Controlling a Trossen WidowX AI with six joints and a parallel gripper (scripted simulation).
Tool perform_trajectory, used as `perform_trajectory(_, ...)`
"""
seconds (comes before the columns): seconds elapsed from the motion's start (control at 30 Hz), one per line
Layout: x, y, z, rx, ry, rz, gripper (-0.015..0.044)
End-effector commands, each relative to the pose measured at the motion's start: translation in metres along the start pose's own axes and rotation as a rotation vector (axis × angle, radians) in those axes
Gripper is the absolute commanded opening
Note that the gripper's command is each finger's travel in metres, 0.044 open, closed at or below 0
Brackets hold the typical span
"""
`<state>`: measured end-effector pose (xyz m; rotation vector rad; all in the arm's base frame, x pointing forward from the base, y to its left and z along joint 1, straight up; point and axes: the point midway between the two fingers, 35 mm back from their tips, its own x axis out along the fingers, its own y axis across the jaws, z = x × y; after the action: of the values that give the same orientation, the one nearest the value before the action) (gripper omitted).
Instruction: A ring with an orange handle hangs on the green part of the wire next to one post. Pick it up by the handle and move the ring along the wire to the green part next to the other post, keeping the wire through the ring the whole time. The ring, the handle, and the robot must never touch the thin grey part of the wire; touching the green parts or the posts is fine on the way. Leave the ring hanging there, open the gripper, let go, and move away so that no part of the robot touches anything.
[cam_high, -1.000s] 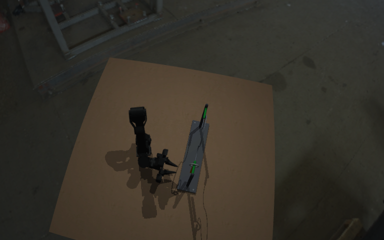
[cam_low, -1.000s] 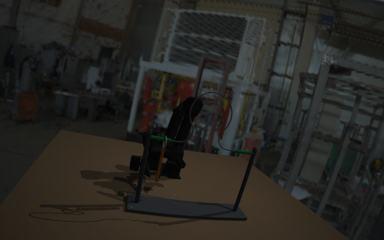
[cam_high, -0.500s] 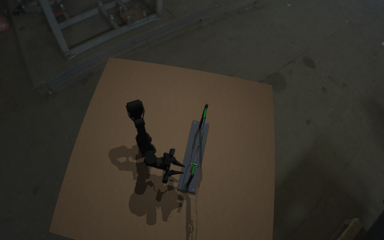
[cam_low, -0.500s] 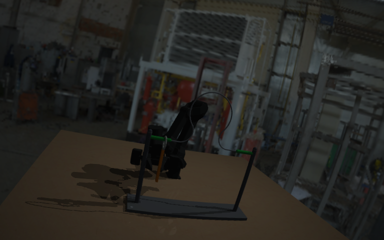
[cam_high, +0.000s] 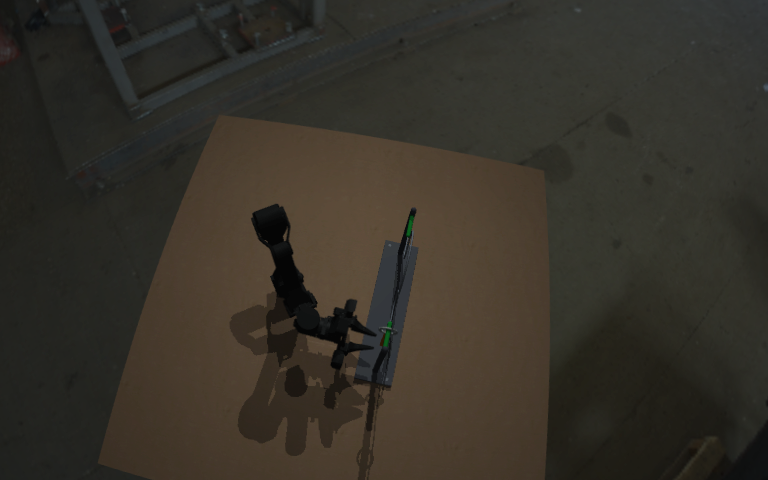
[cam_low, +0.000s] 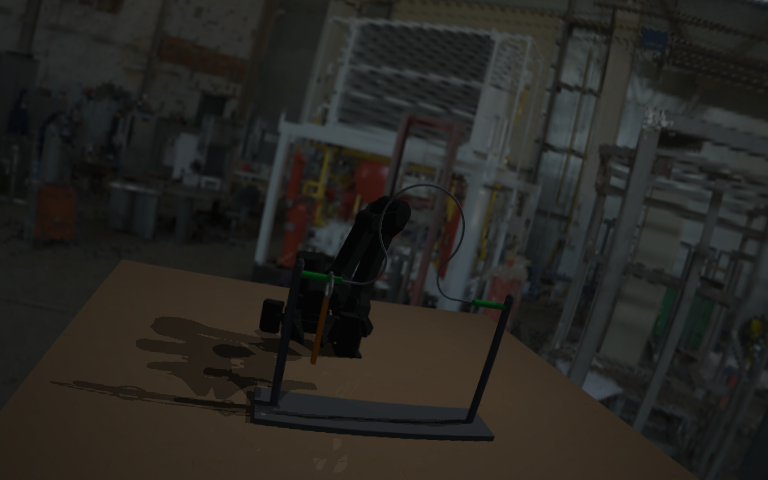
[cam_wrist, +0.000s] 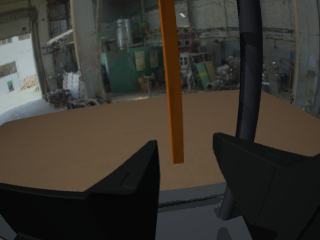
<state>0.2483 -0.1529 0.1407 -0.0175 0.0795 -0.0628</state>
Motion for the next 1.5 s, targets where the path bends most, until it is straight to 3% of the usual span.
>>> perform_trajectory(0.0,0.006,-0.001,0.000,0.006,0.001,-0.001,0.0160)
perform_trajectory(1.47,0.061,0.004,-0.001,0.008,-0.007,-0.001,0.0160)
